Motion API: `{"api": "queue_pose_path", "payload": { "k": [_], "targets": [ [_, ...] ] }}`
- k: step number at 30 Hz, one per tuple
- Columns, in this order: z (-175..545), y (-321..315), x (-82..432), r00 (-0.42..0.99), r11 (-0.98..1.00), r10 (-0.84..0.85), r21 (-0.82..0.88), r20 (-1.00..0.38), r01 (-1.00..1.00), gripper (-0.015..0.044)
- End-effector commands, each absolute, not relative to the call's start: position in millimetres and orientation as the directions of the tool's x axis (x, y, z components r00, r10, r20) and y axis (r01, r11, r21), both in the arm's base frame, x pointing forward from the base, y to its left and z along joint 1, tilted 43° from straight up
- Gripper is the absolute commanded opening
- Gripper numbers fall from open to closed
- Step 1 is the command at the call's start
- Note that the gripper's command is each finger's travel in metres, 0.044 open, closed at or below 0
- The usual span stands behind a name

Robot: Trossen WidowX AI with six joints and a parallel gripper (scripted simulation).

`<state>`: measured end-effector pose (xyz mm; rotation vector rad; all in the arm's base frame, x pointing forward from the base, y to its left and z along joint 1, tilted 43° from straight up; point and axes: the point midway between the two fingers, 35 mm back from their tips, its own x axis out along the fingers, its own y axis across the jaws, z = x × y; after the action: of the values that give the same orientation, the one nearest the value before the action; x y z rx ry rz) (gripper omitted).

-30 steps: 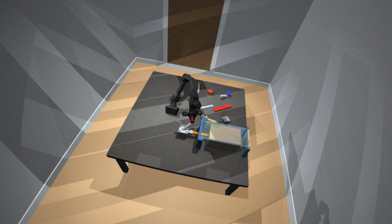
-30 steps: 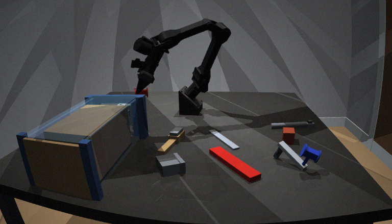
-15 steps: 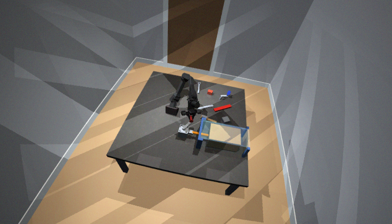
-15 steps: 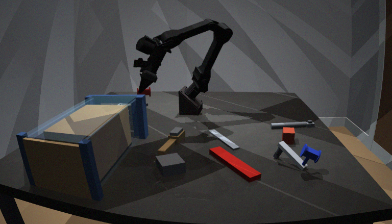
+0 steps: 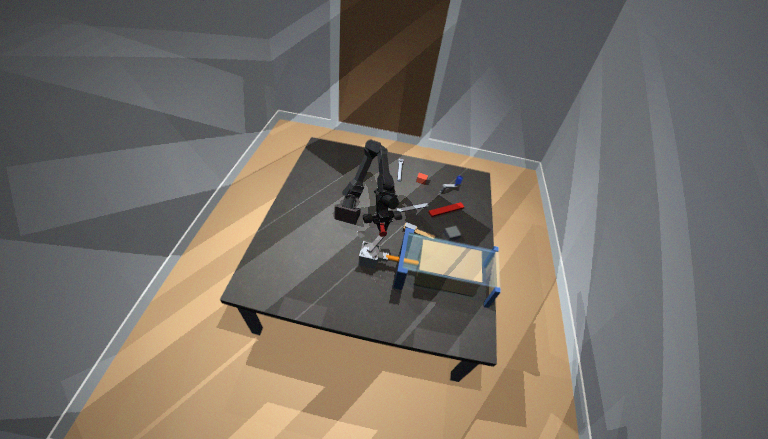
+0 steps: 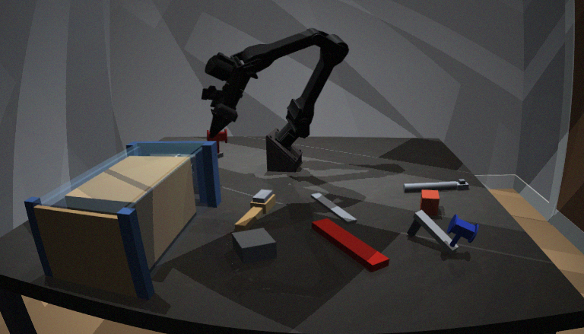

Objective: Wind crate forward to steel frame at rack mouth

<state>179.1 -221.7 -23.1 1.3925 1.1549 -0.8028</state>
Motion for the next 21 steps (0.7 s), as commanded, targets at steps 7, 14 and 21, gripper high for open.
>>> {"api": "queue_pose_path", "payload": {
  "k": [7,14,21],
  "targets": [
    [-31.9,-201.3,151.8,0.246,0.054,0.257,0.268,-0.935,0.962,0.0000],
    [-32.4,-199.9,144.4,0.246,0.054,0.257,0.267,-0.935,0.962,0.0000],
    [-33.3,-198.9,136.9,0.245,0.054,0.257,0.267,-0.935,0.962,0.0000]
  ]
}}
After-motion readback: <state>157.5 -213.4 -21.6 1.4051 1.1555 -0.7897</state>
